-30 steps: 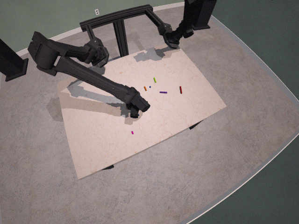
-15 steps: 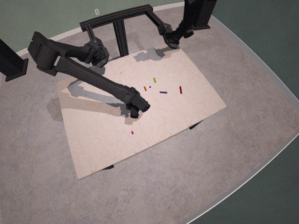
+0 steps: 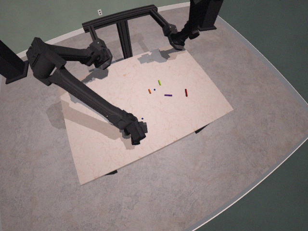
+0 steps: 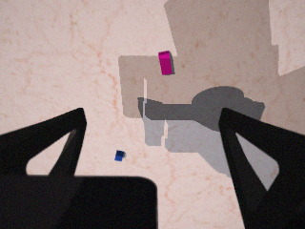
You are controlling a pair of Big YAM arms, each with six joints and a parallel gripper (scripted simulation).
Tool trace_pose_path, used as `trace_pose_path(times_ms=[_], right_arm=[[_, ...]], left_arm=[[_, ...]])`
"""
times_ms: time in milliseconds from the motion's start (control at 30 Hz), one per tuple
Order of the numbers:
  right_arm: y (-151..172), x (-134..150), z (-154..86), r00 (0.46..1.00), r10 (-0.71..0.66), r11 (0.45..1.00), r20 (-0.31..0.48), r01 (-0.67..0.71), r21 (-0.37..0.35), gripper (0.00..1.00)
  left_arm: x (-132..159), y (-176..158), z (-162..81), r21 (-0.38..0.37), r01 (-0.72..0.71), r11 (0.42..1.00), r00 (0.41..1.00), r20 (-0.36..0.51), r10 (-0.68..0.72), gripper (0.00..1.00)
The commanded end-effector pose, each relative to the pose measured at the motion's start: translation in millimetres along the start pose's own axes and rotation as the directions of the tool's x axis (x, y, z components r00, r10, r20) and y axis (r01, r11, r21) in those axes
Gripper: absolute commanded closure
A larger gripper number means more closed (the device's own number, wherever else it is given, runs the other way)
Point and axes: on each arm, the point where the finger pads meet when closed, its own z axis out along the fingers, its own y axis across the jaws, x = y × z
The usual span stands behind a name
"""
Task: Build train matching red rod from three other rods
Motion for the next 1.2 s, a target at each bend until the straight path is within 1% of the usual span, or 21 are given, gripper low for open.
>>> trace_pose_path(times_ms=[0, 67, 133, 167, 233, 267, 333, 400, 433, 1167], right_arm=[[-7.0, -12.8, 12.5, 0.986, -0.163, 0.987, -0.023, 0.163, 0.003, 0.00], [-13.9, -23.3, 13.9, 0.981, -0.195, 0.981, -0.022, 0.195, 0.004, 0.00], [-14.9, -24.7, 14.1, 0.980, -0.199, 0.980, -0.021, 0.200, 0.004, 0.00], [-15.1, -24.4, 14.2, 0.980, -0.200, 0.980, -0.022, 0.200, 0.005, 0.77], [-15.1, -24.4, 14.2, 0.980, -0.200, 0.980, -0.022, 0.200, 0.005, 0.77], [0.8, -4.1, 11.3, 0.970, -0.240, 0.971, -0.030, 0.240, -0.007, 0.77], [0.8, -4.2, 11.3, 0.970, -0.239, 0.971, -0.029, 0.239, -0.007, 0.77], [0.3, -15.2, 9.1, 0.974, -0.227, 0.974, -0.014, 0.227, -0.007, 0.77], [-1.6, -16.4, 9.9, 0.975, -0.223, 0.975, -0.015, 0.223, -0.005, 0.77], [-2.5, -16.5, 10.3, 0.975, -0.222, 0.975, -0.016, 0.222, -0.005, 0.77]], left_arm=[[-0.1, 4.6, -2.9, -0.012, 0.004, 1.000, 1.000, -0.007, -0.004, 0.00], [-0.1, 4.6, -2.9, -0.012, 0.004, 1.000, 1.000, -0.007, -0.004, 0.00], [-0.1, 4.6, -2.9, -0.012, 0.004, 1.000, 1.000, -0.007, -0.004, 0.00], [-0.1, 4.6, -2.9, -0.012, 0.004, 1.000, 1.000, -0.007, -0.004, 0.00], [-0.1, 4.6, -2.9, -0.012, 0.004, 1.000, 1.000, -0.007, -0.004, 0.00], [-0.1, 4.6, -2.9, -0.012, 0.004, 1.000, 1.000, -0.007, -0.004, 0.00], [-0.1, 4.6, -2.9, -0.012, 0.004, 1.000, 1.000, -0.007, -0.004, 0.00], [-0.1, 4.6, -2.9, -0.012, 0.004, 1.000, 1.000, -0.007, -0.004, 0.00], [-0.1, 4.6, -2.9, -0.012, 0.004, 1.000, 1.000, -0.007, -0.004, 0.00], [-0.1, 4.6, -2.9, -0.012, 0.004, 1.000, 1.000, -0.007, -0.004, 0.00]])
